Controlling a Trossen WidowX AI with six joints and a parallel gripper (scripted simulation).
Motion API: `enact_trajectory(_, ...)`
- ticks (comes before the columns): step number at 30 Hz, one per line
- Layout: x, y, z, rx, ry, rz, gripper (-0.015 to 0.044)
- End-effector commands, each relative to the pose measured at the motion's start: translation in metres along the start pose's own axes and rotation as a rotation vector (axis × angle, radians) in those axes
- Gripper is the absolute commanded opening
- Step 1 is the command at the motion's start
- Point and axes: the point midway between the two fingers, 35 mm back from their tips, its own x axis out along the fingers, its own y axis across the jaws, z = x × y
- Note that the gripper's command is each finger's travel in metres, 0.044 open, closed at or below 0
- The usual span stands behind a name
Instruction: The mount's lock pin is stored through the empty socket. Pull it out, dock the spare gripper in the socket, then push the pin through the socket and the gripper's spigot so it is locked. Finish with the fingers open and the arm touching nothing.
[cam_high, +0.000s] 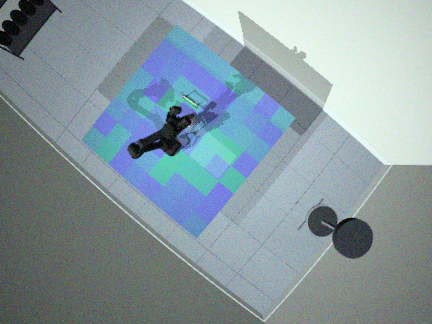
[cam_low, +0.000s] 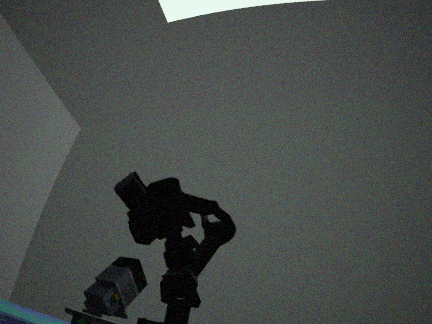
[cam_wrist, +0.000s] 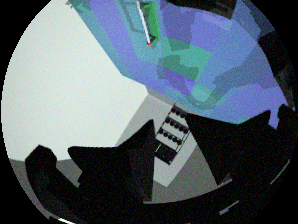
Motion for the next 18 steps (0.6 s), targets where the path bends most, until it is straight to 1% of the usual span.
enact_trajectory(1, 0.004, 0.0, -0.004, 0.002, 0.011, 0.004, 0.018)
enact_trajectory(3, 0.006, 0.003, 0.0, -0.058, -0.011, -0.029, 0.018)
enact_trajectory(5, 0.01, 0.009, 0.007, -0.18, -0.049, -0.099, 0.018)
enact_trajectory(10, 0.03, 0.031, 0.037, -0.655, -0.116, -0.401, 0.018)
enact_trajectory(14, 0.046, 0.047, 0.057, -1.059, -0.063, -0.651, 0.018)
enact_trajectory(18, 0.065, 0.062, 0.077, -1.459, 0.079, -0.916, 0.018)
